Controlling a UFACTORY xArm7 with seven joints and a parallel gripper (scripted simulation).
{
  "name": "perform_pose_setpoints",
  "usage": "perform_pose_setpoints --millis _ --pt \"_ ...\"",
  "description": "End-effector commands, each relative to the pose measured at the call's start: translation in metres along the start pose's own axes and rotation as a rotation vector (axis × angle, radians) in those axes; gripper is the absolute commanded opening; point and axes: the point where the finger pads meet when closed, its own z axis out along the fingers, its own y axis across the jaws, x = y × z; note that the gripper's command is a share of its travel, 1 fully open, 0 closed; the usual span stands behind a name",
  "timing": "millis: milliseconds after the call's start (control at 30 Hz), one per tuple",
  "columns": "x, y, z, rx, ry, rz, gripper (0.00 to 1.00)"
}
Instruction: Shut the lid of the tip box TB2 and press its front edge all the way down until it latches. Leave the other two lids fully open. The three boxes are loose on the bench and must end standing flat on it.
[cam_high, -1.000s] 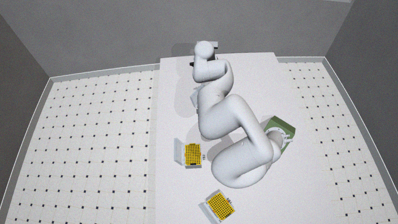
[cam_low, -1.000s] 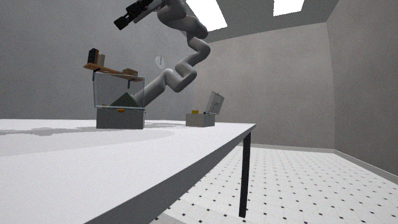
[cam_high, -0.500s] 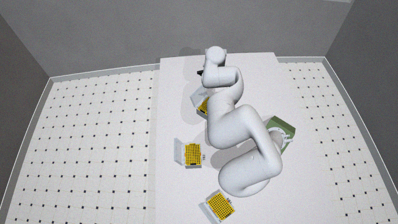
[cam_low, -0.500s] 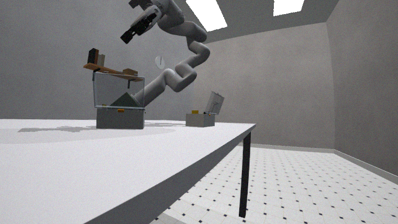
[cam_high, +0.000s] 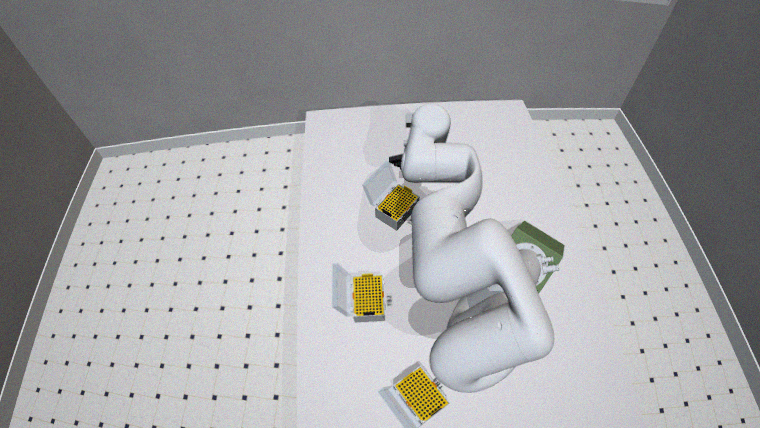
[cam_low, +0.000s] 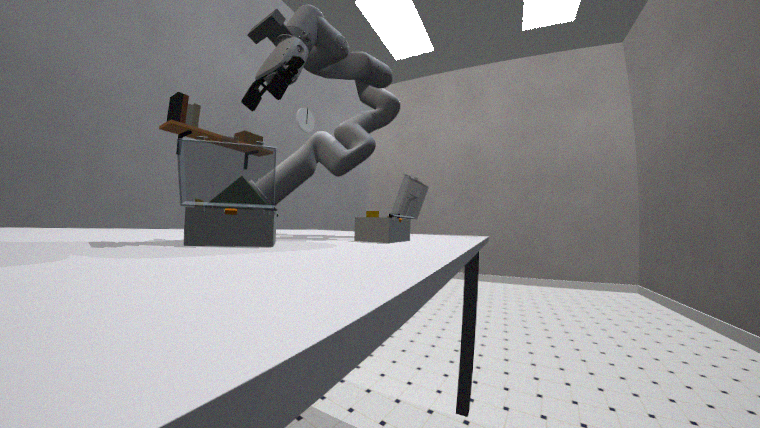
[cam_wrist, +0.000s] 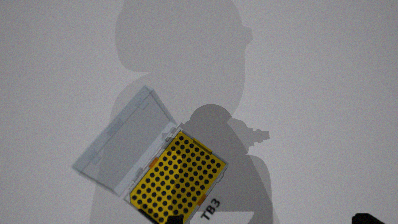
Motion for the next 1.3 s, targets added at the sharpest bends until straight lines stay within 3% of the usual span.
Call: perform_pose_setpoints --millis 0,167,267,433,600,1267 --pt "-0.009 0.004 0.002 0.013 -0.031 -0.011 1.0" --pt "-0.028 0.011 0.009 0.014 -0.031 -0.012 1.0" --pt "-0.041 0.015 0.014 0.04 -0.105 -0.041 1.0" --pt "-0.062 0.021 0.022 0.04 -0.105 -0.041 1.0" --pt "-0.062 0.021 0.022 0.04 -0.105 -0.041 1.0" --pt "-0.095 0.019 0.106 0.04 -0.105 -0.04 1.0"
